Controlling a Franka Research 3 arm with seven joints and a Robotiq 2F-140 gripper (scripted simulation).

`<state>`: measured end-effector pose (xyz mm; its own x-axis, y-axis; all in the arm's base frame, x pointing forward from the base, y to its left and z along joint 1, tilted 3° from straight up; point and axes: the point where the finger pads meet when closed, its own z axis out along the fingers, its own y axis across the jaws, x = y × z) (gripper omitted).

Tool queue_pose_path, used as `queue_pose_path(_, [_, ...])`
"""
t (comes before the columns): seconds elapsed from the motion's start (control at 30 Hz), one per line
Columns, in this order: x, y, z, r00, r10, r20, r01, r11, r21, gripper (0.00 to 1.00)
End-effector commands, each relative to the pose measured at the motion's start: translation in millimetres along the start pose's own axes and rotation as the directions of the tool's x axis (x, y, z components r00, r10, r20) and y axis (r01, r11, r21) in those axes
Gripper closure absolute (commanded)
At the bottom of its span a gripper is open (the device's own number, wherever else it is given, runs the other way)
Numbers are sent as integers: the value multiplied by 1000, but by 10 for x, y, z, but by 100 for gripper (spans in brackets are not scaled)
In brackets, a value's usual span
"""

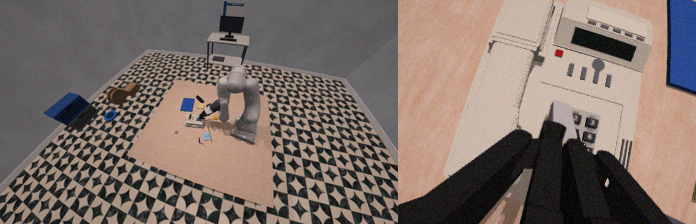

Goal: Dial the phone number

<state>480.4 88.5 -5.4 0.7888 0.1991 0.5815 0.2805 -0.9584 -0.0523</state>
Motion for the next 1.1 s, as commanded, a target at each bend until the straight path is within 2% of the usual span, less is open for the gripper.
queue_pose_path(0.0, [19, 12, 4, 1000, -5, -5, 4, 1000, -2, 100])
queue_pose_path(1.07, [-1, 12, 33, 1000, -5, -5, 4, 1000, -2, 100])
